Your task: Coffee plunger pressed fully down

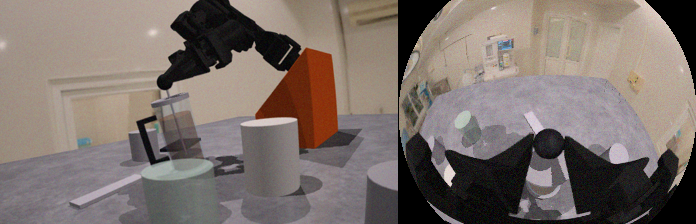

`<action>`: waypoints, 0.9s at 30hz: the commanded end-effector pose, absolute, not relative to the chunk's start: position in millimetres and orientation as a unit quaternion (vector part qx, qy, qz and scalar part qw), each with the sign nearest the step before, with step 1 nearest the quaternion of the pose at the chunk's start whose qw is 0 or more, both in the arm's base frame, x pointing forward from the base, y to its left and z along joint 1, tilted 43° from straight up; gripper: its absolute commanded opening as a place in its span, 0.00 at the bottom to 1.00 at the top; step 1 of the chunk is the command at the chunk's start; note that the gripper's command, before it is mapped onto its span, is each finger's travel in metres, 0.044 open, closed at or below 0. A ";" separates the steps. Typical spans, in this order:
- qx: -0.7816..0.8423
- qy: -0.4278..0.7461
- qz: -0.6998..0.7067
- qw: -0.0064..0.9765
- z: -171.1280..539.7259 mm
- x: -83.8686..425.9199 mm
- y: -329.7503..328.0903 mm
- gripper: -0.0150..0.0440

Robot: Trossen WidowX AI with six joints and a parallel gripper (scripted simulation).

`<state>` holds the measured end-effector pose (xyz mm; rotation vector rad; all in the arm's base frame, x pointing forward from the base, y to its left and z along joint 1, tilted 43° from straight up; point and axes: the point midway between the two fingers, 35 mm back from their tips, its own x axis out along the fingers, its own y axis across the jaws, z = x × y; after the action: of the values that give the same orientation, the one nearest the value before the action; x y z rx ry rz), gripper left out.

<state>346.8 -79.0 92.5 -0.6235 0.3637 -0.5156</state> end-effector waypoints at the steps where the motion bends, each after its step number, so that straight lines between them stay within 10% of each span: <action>1: -0.302 0.176 -0.249 0.903 92.5 346.7 -79.0 0.46; 4: -0.302 0.176 -0.249 0.903 92.5 346.7 -79.0 0.46; 16: -0.302 0.176 -0.249 0.903 92.5 346.7 -79.0 0.99; 27: -0.300 0.181 -0.251 0.902 121.8 335.3 -45.3 1.00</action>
<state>339.6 -60.6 102.7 -0.6316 0.3936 -0.5133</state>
